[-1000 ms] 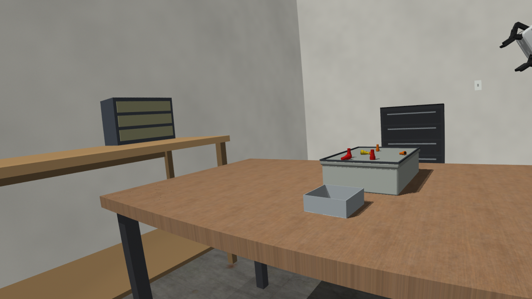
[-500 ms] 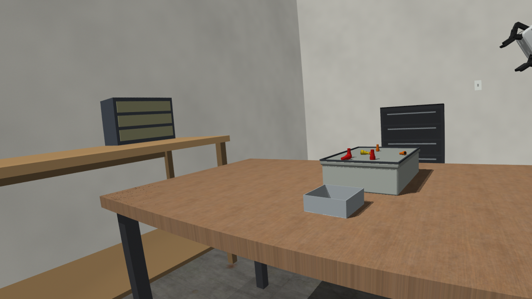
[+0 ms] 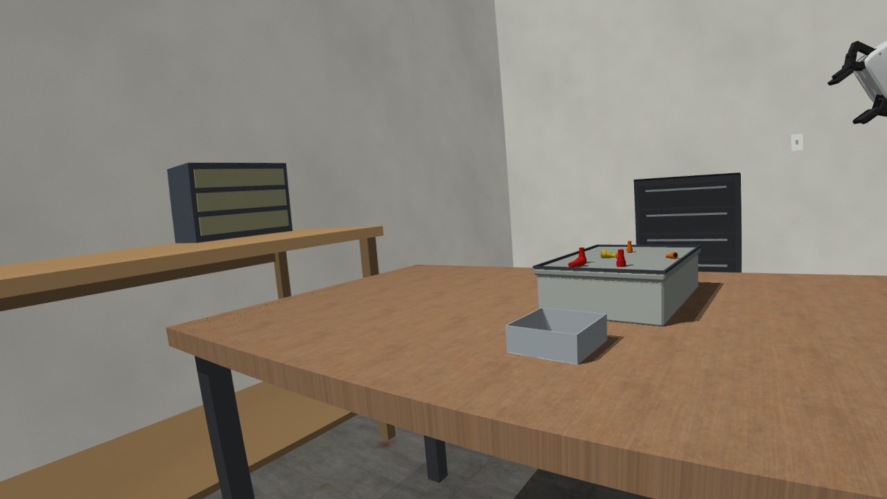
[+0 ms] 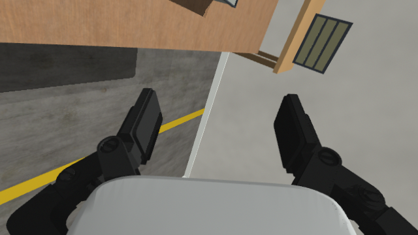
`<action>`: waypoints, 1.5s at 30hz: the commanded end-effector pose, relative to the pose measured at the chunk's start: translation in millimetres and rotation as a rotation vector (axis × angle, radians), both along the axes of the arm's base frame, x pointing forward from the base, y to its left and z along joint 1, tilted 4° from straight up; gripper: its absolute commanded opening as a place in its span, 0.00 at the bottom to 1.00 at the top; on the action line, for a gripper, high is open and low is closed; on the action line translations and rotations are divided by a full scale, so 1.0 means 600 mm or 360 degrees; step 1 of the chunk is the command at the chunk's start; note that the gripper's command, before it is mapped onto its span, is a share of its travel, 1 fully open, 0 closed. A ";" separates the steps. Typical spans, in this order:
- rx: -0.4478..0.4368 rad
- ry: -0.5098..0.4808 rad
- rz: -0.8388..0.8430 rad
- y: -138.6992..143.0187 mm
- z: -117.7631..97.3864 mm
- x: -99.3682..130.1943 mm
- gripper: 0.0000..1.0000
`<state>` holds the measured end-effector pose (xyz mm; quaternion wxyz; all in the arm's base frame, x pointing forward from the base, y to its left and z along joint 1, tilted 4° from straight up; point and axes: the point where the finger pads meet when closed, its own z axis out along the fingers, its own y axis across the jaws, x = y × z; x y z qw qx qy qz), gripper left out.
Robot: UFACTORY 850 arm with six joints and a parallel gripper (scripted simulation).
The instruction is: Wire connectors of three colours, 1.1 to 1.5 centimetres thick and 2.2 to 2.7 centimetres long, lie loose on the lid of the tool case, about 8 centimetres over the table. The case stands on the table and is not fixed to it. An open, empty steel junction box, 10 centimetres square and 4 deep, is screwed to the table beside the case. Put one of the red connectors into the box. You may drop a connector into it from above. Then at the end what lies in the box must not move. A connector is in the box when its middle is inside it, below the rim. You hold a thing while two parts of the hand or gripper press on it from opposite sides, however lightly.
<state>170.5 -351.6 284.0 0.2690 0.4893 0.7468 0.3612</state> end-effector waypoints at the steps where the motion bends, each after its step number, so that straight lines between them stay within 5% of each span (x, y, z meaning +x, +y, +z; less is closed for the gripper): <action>1: -0.0016 0.0025 0.0058 0.004 -0.007 0.008 1.00; 18: -0.0270 0.0290 0.0845 0.060 -0.106 0.102 1.00; 35: -0.0689 0.0440 0.1778 0.113 -0.204 0.218 1.00; 45: -0.1034 0.0426 0.2413 0.160 -0.261 0.320 1.00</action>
